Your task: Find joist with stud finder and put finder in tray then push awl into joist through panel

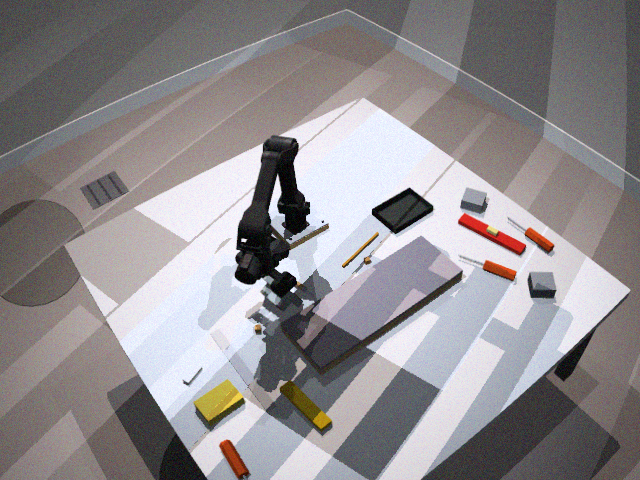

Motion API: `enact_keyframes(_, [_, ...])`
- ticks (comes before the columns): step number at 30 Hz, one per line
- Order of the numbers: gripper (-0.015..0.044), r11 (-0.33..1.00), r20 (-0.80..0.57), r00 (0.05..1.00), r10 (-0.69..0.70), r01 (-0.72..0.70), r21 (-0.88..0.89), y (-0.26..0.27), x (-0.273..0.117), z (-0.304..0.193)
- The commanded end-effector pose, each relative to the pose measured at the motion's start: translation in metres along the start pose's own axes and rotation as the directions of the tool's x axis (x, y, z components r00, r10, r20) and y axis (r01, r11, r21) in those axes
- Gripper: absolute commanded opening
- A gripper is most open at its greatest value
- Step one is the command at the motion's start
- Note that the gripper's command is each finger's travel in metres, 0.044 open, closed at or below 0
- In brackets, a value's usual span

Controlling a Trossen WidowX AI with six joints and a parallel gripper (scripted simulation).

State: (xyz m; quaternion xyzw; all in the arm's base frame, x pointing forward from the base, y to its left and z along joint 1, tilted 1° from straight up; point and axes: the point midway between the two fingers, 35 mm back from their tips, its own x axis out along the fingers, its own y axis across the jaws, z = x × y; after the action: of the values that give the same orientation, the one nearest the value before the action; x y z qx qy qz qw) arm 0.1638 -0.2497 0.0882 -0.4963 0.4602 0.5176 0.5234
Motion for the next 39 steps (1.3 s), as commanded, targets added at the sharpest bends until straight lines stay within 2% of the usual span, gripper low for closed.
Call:
enact_keyframes(1, [0.0440,1.000,0.005,1.000,0.009,-0.009,0.002,-0.002,0.002,0.000])
enact_keyframes(36, [0.0440,1.000,0.005,1.000,0.009,-0.009,0.002,-0.001,0.051,-0.005])
enact_keyframes(39, [0.0420,1.000,0.005,1.000,0.009,-0.009,0.002,-0.001,0.051,-0.005])
